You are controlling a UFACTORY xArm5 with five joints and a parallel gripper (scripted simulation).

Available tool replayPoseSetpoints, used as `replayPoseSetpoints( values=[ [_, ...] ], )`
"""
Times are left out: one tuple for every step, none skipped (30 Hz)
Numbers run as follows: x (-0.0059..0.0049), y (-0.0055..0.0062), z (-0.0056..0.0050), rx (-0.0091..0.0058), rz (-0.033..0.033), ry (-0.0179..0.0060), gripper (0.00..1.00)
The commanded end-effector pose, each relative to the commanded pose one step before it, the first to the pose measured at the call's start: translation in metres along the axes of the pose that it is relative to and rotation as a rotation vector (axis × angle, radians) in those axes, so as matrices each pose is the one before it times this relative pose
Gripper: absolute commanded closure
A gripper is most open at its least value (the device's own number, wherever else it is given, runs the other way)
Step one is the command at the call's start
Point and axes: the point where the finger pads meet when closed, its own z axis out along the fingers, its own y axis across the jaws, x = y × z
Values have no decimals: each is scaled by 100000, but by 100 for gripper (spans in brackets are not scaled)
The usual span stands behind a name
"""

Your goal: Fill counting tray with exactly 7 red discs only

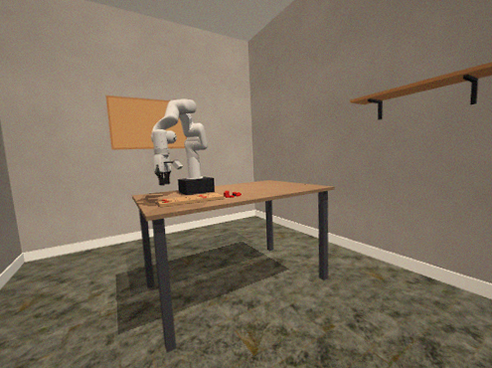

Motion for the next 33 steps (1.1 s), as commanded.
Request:
replayPoseSetpoints(
  values=[
    [20, 139, -152, -398, -3, 54, 53],
    [0, 0, 0, 0, 0, 0, 53],
    [0, 0, 0, 0, 0, 0, 53],
    [0, 0, 0, 0, 0, 0, 53],
    [24, -7, 1, 1, -102, 0, 53],
    [156, -46, 6, 6, -668, 2, 53],
    [393, -116, 15, 14, -1683, 6, 53],
    [708, -205, 26, 25, -3029, 10, 53],
    [1075, -299, 40, 38, -4598, 15, 53],
    [1472, -379, 55, 51, -6291, 21, 53],
    [951, -208, 35, 32, -4045, 14, 53],
    [674, -131, 25, 23, -2858, 10, 53],
    [0, 0, 0, 0, 0, 0, 53],
    [0, 0, 0, 0, 0, 0, 53],
    [2221, -437, 83, 74, -9469, 32, 53],
    [1100, -150, 41, 36, -4668, 16, 53],
    [561, -60, 21, 18, -2380, 8, 53],
    [790, -77, 30, 25, -3354, 12, 53],
    [957, -78, 36, 31, -4067, 14, 53],
    [967, -60, 37, 31, -4118, 14, 53],
    [922, -38, 35, 29, -3936, 14, 53],
    [898, -19, 34, 28, -3840, 13, 53],
    [897, -2, 34, 28, -3848, 13, 53],
    [902, 16, 35, 28, -3883, 13, 53],
    [900, 33, 35, 28, -3888, 14, 53],
    [895, 50, 35, 28, -3881, 14, 53],
    [890, 67, 35, 28, -3877, 14, 53],
    [885, 84, 35, 28, -3873, 14, 53],
    [881, 101, 35, 28, -3876, 14, 53],
    [0, 0, 0, 0, 0, 0, 53],
    [0, 0, 0, 0, 0, 0, 53],
    [2550, 293, 102, 80, -11284, 40, 53],
    [579, 113, 24, 18, -2609, 9, 53]
  ],
)
